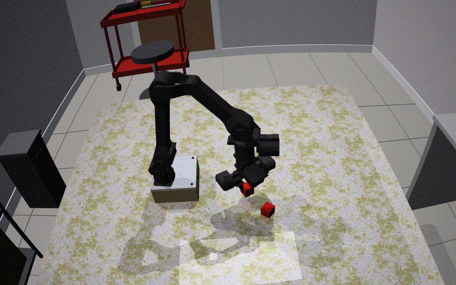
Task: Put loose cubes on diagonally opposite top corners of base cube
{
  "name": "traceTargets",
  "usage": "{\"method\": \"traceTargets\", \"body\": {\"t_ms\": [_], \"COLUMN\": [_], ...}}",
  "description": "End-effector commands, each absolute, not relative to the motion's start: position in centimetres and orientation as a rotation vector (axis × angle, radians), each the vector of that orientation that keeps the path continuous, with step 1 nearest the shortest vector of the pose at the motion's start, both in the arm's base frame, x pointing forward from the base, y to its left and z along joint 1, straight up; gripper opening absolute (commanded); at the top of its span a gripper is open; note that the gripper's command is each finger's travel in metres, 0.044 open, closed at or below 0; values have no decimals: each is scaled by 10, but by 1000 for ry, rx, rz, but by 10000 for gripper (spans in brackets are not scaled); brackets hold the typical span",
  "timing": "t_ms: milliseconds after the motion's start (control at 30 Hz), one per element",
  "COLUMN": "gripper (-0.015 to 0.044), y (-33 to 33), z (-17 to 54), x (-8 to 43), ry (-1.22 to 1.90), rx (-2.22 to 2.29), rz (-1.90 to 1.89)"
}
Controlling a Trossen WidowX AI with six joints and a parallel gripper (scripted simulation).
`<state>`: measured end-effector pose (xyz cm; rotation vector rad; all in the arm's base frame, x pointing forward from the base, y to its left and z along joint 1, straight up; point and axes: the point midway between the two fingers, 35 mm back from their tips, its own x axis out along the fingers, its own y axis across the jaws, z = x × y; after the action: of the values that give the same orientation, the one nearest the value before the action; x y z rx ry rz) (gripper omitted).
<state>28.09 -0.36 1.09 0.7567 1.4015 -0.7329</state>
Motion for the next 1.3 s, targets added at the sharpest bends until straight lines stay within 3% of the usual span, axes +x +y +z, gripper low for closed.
{"method": "traceTargets", "body": {"t_ms": [0, 1267], "gripper": [105, 105], "y": [-3, 10], "z": [20, 95], "x": [284, 276], "ry": [1397, 1437], "rx": [761, 686], "rz": [-727, -666]}}
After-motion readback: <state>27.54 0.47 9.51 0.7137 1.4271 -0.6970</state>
